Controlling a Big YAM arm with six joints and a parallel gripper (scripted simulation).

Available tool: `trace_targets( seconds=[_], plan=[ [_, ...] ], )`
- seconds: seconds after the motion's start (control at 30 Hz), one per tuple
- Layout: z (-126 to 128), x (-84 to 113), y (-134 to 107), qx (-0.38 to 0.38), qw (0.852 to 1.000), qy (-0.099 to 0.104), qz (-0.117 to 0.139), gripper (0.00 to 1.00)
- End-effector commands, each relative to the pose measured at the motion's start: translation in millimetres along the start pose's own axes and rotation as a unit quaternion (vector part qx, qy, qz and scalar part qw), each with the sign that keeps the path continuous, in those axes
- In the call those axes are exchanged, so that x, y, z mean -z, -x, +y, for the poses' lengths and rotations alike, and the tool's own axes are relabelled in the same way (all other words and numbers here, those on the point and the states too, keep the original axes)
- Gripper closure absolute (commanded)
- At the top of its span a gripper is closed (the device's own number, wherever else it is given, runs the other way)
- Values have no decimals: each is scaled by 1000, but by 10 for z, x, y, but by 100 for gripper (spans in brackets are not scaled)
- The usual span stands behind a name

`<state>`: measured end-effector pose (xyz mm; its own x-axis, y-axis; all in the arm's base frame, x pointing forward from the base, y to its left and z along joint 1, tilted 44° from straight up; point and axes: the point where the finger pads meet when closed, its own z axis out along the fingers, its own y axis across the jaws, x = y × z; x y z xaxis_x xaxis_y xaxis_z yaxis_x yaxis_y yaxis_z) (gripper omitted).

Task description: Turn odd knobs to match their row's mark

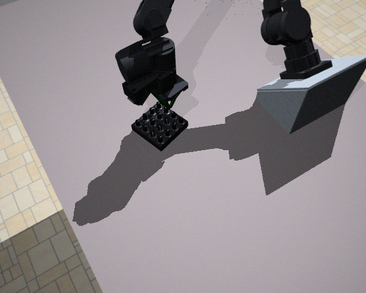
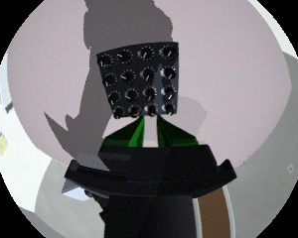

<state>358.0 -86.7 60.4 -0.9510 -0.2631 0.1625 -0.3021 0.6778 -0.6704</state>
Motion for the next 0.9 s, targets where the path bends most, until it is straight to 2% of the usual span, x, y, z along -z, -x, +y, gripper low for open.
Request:
trace_targets(
  seconds=[0.0,0.87],
  plan=[
    [-89,106,93,-13,1000,-6,-22,82],
    [-162,111,122,-17,1000,-7,-23,82]
  ],
)
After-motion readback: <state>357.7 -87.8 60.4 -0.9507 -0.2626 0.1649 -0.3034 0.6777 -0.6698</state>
